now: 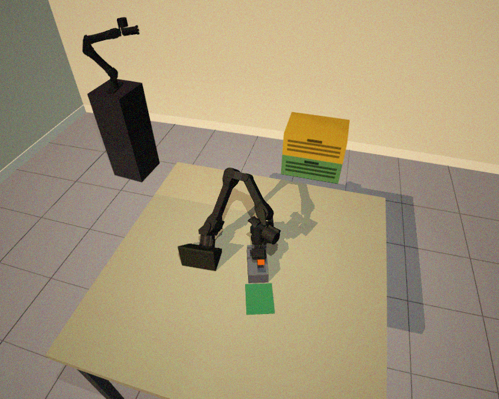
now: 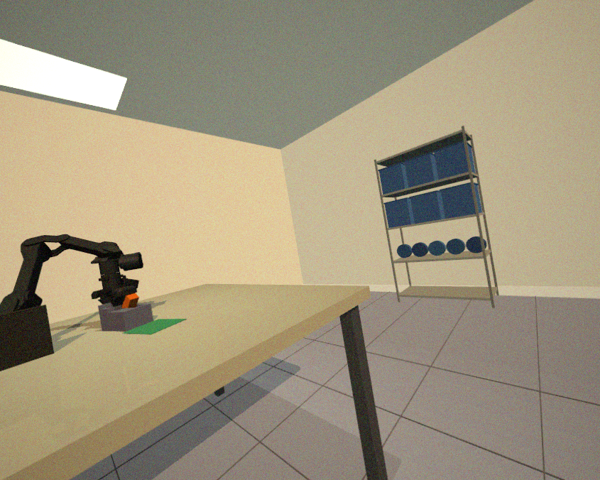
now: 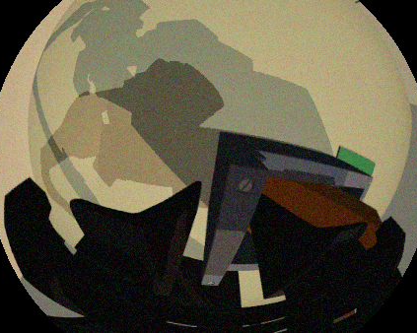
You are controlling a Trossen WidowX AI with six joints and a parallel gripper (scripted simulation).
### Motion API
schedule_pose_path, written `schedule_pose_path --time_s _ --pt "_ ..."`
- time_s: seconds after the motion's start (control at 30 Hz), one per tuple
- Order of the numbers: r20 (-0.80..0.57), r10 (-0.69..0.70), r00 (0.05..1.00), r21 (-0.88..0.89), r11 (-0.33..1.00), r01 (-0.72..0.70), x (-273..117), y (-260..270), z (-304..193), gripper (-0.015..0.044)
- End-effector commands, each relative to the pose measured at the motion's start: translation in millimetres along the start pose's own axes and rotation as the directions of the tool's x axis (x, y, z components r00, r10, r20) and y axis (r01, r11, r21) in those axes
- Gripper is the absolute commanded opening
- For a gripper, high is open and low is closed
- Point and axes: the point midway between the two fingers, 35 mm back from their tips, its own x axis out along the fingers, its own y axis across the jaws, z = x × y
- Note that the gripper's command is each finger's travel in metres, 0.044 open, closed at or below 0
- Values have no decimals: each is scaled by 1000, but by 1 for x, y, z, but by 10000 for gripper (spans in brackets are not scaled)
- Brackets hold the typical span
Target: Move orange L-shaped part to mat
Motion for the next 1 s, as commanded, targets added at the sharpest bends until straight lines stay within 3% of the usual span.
schedule_pose_path --time_s 0.0,0.4,0.7,0.97 --pt "-1 -1 1000 0 1000 1 -1 0 0 180" --pt "-2 -4 1000 6 1000 4 -18 10 0 180" --pt "-4 -6 1000 7 1000 6 -107 -1 -1 180" --pt "2 -6 1000 13 1000 6 -105 -1 -1 180"
